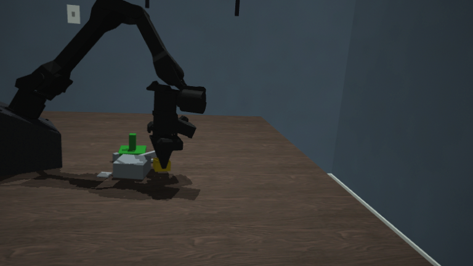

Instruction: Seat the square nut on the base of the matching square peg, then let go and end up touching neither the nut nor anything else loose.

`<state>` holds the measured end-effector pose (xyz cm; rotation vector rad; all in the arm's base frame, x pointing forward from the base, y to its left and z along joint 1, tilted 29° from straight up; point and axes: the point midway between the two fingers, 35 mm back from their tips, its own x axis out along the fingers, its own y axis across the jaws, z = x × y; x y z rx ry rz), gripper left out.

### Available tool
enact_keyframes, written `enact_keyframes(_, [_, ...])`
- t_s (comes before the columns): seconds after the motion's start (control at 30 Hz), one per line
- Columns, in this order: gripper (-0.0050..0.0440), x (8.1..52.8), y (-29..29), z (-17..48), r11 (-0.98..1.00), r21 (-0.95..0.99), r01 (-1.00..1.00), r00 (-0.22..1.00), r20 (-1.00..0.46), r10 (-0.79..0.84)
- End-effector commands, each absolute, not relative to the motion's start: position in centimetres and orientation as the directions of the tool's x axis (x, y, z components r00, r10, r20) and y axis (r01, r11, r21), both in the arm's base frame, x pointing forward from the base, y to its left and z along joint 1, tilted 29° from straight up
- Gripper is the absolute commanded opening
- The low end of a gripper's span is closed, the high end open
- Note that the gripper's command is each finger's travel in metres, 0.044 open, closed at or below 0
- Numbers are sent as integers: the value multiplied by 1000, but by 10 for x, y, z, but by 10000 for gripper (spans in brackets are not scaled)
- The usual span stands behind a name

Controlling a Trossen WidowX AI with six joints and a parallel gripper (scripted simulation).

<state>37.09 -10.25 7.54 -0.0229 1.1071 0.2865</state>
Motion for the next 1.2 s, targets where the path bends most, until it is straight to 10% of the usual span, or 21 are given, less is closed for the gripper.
enact_keyframes(0.0, [0, 369, -108, 92, 964, 112, -242, 433, -876, 211])
enact_keyframes(1.17, [0, 329, -117, 165, 964, 114, -239, 432, -877, 211])
